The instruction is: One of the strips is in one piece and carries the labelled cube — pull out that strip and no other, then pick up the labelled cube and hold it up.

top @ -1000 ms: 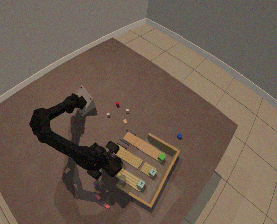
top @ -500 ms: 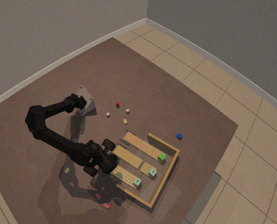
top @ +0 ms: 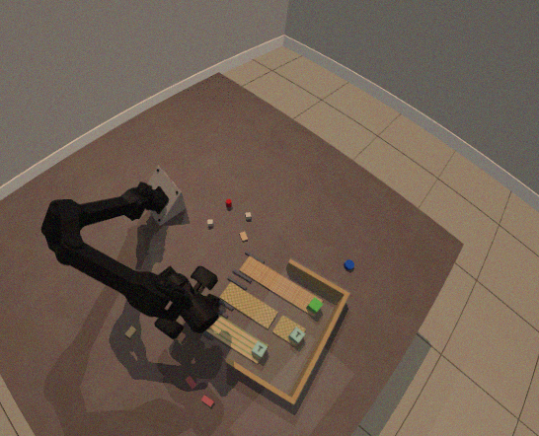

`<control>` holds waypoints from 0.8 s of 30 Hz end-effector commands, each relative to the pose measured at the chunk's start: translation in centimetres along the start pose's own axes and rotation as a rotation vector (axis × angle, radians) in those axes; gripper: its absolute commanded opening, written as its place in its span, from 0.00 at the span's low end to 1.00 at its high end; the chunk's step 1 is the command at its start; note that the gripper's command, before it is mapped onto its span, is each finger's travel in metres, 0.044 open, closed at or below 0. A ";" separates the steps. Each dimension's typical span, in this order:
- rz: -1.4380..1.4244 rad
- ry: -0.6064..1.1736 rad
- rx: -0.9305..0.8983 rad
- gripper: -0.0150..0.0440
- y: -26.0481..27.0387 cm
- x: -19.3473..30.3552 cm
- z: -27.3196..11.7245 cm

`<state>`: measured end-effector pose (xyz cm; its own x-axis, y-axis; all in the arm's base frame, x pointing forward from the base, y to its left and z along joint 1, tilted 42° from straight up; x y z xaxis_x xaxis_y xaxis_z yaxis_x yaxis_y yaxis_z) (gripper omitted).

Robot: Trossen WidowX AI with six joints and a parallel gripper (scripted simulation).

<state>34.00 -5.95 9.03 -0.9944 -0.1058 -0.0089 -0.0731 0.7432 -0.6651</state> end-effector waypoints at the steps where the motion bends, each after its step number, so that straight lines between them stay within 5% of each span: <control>1: -0.008 0.020 0.004 0.25 -0.2 1.1 0.5; 24: -0.009 0.021 0.005 0.25 -1.1 4.5 0.4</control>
<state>30.65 -6.94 9.62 -0.9943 -0.1067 -0.0084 -0.0741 0.7427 -0.6655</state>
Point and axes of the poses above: the point midway between the two fingers, 35 mm back from their tips, its own z axis out along the fingers, its own y axis across the jaws, x = y × z, the point moved 1 cm from there along -z, back along the fingers, and after that the axes turned 14 degrees about z, right-handed, at the moved point
